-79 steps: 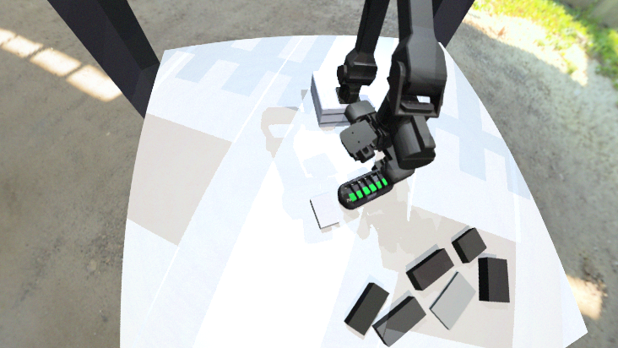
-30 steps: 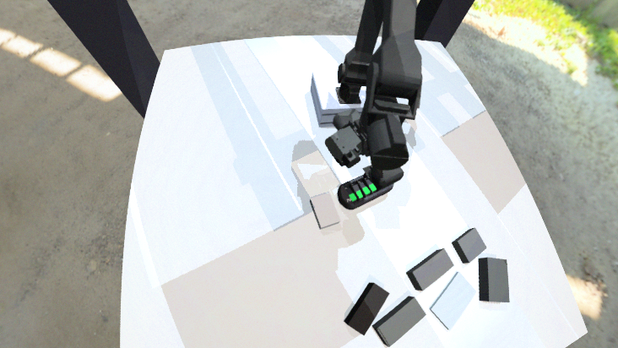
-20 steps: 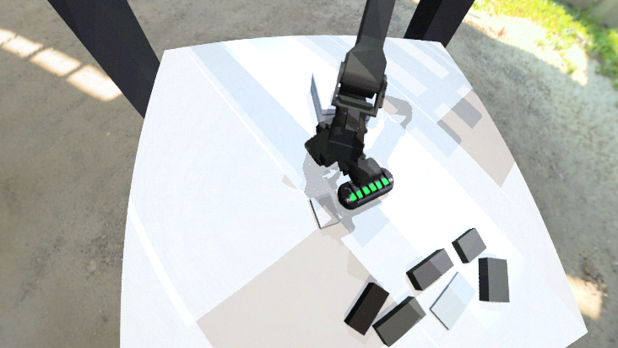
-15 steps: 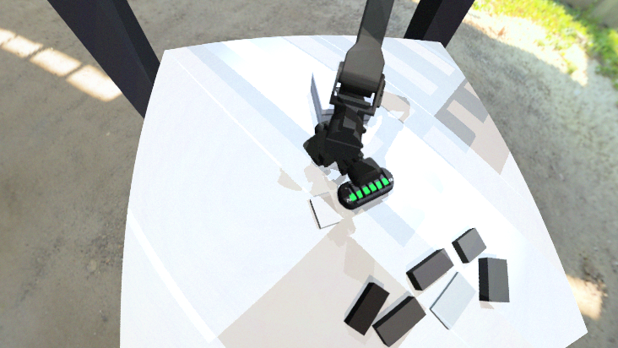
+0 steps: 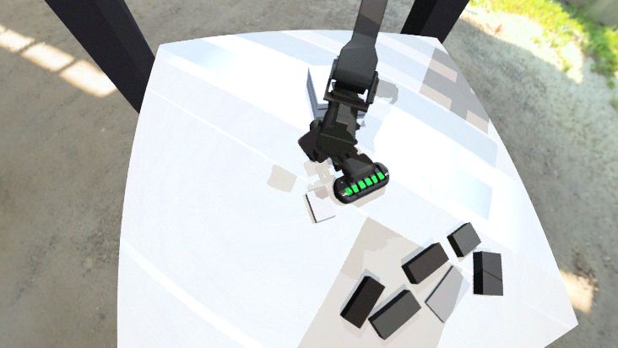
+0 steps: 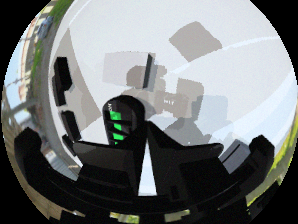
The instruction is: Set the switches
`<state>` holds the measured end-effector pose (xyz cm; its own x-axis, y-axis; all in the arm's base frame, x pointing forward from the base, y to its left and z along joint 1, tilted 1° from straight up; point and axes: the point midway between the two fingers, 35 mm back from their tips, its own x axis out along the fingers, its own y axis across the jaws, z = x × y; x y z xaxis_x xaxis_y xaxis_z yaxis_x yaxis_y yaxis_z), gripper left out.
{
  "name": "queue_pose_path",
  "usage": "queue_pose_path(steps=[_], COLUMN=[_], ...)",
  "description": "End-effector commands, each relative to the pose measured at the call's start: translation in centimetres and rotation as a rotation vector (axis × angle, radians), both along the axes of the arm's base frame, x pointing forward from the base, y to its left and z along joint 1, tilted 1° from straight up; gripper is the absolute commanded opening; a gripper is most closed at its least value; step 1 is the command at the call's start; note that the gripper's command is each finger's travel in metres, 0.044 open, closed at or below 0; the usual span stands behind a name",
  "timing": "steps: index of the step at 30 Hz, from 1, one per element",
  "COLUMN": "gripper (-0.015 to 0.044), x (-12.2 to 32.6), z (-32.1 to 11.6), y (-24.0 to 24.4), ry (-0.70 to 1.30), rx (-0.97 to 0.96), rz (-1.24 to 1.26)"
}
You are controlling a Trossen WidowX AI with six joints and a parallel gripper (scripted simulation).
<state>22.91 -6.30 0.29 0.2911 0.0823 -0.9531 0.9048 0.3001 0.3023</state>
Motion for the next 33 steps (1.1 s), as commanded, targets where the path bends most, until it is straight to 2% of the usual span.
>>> queue_pose_path(steps=[1,24,33], gripper=[0.0000,0.0000,0.0000], x=[-0.2,-0.4,-0.3], z=[-1.1,-4.7,-4.9], y=[0.2,0.3,0.3], ry=[0.010,0.013,0.013], rx=[0.009,0.011,0.011], rz=[0.007,0.007,0.007])
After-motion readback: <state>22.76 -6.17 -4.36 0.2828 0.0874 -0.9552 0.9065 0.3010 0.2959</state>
